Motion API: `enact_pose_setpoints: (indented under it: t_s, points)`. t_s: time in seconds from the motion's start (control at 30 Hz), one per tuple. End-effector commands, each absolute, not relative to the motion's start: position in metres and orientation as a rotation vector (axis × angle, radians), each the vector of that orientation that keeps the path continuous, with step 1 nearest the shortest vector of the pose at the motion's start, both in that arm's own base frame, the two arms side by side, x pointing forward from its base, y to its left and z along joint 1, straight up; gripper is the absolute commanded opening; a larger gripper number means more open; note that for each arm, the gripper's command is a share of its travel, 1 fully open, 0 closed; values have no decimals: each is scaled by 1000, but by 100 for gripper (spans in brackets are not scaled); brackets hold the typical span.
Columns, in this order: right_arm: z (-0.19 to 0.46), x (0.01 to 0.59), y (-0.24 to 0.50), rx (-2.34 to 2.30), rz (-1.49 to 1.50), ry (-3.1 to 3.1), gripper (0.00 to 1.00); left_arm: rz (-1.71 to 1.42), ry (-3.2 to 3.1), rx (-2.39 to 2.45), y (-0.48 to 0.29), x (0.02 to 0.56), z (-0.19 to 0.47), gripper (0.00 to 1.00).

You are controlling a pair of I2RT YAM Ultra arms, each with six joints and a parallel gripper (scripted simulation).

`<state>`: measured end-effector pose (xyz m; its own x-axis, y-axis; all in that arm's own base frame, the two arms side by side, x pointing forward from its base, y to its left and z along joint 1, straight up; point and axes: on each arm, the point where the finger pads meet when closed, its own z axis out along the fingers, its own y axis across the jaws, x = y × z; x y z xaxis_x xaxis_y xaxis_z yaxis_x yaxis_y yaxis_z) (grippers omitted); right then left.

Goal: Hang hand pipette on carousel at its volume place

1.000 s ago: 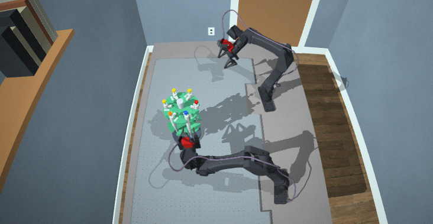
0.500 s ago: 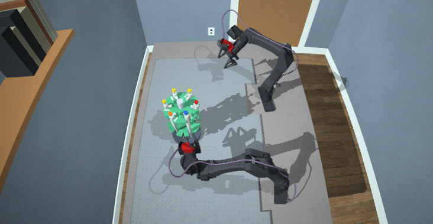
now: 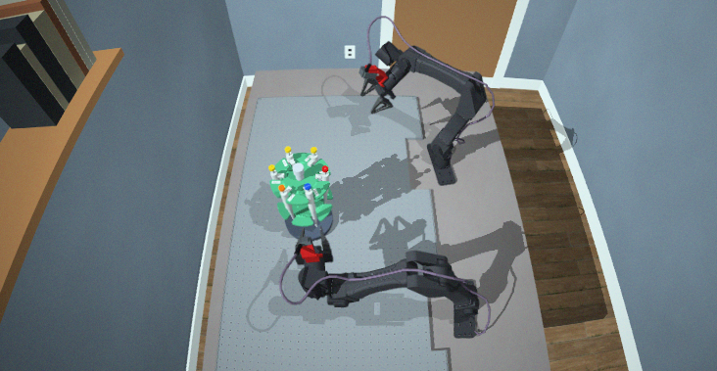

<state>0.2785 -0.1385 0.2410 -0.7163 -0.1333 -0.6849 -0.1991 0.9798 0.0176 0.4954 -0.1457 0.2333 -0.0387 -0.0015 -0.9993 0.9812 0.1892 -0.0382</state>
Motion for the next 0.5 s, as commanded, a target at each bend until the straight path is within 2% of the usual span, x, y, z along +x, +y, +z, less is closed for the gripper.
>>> enact_pose_setpoints:
  t_s: [0.0, 0.2, 0.23, 0.47]
  points:
    - [253, 283, -142, -246, 91, 2339, 100, -1055, 1273, 1082, -140, 487, 254, 50]
    - [253, 283, -142, -246, 91, 2339, 100, -1061, 1279, 1080, -144, 491, 250, 50]
    - [253, 283, -142, -246, 91, 2339, 100, -1033, 1329, 1048, -134, 485, 249, 100]
    - [253, 283, -142, -246, 91, 2339, 100, -896, 1468, 985, -104, 467, 263, 100]
